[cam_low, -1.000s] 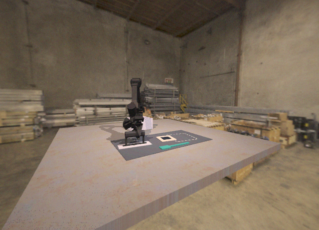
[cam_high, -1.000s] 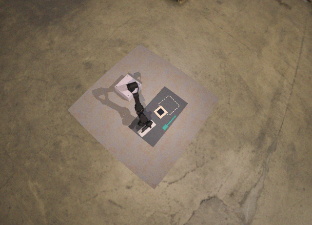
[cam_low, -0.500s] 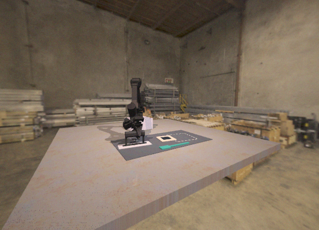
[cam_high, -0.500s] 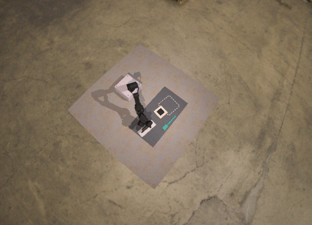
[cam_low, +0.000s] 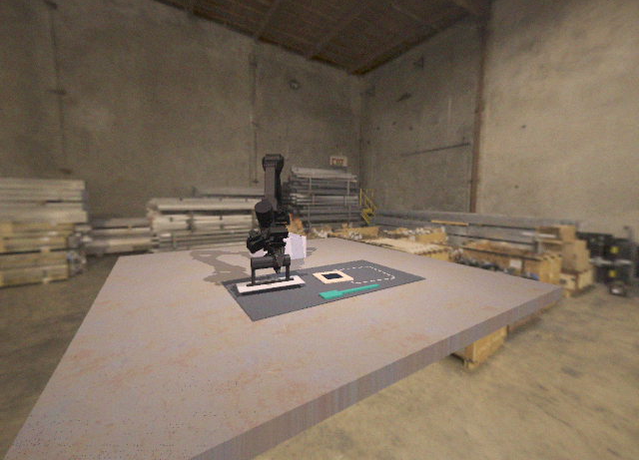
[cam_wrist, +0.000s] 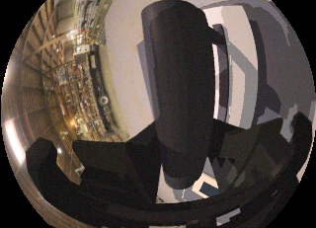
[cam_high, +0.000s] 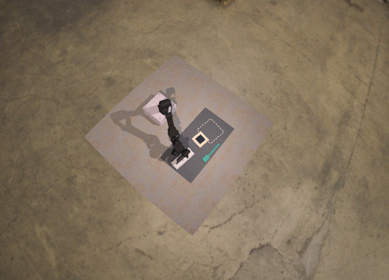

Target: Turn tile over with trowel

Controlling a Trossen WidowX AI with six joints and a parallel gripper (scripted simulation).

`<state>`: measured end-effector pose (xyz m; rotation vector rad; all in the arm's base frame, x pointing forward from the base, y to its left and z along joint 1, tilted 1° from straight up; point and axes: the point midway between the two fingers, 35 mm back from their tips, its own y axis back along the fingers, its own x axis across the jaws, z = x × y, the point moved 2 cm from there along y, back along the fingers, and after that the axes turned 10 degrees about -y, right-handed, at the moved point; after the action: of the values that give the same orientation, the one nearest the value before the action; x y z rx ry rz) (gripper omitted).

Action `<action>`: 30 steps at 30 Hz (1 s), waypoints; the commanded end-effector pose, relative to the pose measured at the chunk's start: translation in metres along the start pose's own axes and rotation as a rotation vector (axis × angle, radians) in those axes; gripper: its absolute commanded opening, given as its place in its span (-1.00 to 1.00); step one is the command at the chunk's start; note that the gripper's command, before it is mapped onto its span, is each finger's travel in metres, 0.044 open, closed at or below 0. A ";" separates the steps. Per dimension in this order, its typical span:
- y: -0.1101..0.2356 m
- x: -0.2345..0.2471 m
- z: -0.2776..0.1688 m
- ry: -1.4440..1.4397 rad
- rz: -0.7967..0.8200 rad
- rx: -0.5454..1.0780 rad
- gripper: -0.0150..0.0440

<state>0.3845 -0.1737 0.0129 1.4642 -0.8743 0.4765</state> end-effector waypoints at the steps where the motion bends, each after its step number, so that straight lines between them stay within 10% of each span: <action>1: 0.015 0.024 -0.002 0.008 0.032 -0.005 -0.49; 30: 0.043 -0.016 -0.077 0.066 0.042 -0.086 -0.49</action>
<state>0.3573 -0.0905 0.0311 1.3650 -0.8416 0.4968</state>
